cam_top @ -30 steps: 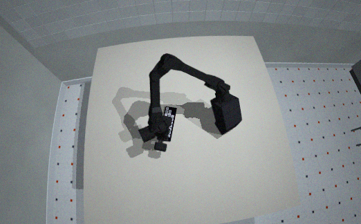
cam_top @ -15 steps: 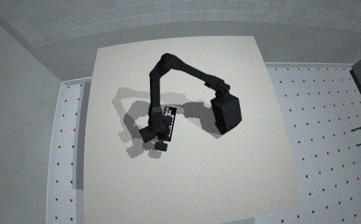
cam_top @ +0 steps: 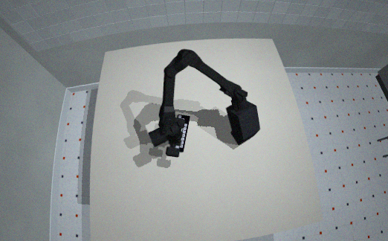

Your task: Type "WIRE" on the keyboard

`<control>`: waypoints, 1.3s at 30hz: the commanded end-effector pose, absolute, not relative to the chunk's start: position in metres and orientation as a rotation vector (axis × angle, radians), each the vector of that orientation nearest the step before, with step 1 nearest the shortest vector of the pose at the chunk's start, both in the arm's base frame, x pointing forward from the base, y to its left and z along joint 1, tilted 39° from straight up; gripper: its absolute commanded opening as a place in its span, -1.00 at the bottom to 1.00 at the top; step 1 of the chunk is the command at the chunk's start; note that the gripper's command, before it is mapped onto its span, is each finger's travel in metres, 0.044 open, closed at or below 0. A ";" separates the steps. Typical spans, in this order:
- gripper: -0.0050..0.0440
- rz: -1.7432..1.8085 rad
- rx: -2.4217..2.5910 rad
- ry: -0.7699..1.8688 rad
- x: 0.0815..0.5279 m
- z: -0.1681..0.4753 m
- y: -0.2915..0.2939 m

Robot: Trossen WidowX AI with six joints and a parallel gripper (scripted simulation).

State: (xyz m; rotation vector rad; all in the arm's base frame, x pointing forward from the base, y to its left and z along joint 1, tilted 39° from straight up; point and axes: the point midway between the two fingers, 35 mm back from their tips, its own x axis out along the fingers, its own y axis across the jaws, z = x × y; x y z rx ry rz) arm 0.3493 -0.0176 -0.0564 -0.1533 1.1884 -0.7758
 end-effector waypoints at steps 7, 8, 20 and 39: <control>-0.80 -0.794 -0.141 1.186 0.312 -0.021 -0.073; -0.80 -0.794 -0.141 1.186 0.311 -0.020 -0.074; -0.80 -0.794 -0.141 1.186 0.313 -0.032 -0.083; -0.80 -0.794 -0.141 1.186 0.316 -0.046 -0.094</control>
